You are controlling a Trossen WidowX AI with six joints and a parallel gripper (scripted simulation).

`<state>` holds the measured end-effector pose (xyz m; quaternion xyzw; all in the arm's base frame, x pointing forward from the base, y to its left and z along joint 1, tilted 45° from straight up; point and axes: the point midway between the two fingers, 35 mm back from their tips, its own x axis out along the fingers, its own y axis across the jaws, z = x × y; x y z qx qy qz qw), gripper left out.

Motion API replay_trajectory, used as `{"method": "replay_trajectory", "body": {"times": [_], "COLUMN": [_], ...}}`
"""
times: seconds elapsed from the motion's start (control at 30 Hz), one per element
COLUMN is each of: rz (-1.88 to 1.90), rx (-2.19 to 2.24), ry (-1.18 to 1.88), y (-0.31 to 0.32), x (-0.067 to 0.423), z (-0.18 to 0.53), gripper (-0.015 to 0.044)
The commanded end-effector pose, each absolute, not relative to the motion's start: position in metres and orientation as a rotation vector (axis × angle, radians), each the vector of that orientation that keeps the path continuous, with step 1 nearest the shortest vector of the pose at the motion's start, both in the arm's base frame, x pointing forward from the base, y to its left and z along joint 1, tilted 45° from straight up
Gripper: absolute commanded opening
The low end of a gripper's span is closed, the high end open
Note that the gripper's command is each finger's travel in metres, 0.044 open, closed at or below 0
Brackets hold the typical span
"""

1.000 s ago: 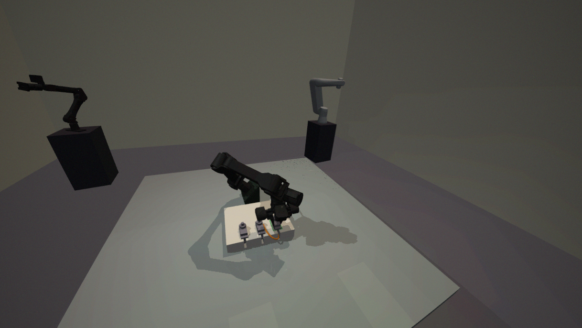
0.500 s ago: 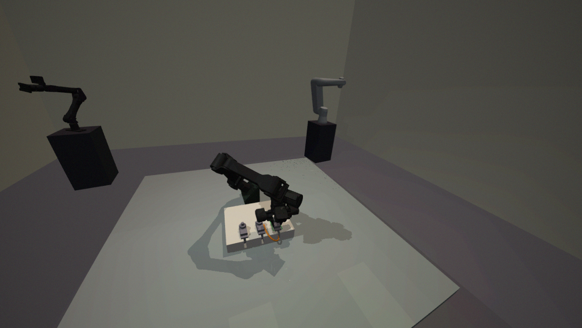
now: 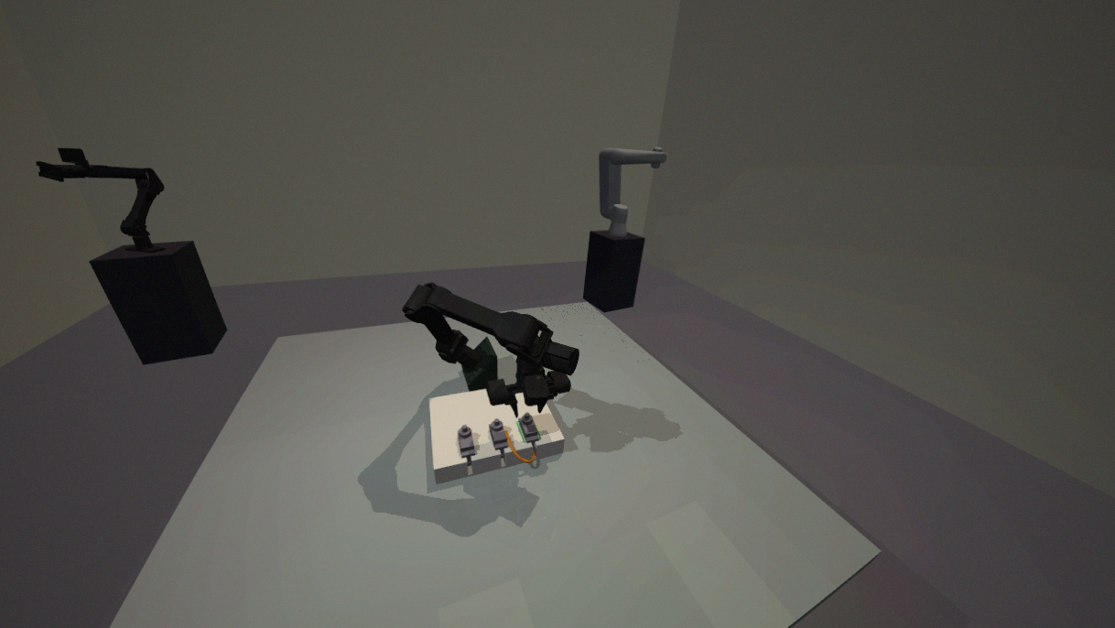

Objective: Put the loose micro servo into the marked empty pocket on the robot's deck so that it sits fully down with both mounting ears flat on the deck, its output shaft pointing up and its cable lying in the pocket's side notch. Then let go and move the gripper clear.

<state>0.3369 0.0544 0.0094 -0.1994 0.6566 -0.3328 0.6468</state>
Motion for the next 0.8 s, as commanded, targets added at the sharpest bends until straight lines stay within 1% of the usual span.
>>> {"method": "replay_trajectory", "body": {"times": [0.0,0.1,0.13,0.37,0.6,0.77], "rz": [-0.741,-0.747,-0.750,-0.747,-0.674,-0.671], "rx": [-0.457,-0.455,-0.455,-0.457,-0.493,-0.494], "ry": [1.497,1.499,1.499,1.498,1.492,1.492], "y": [0.082,0.108,0.111,0.114,0.145,0.146], "x": [0.306,0.262,0.254,0.251,0.255,0.255], "z": [0.022,0.039,0.042,0.044,0.072,0.073], "gripper": [0.0345,0.0424,0.0440,0.0440,0.0440,0.0440]}}
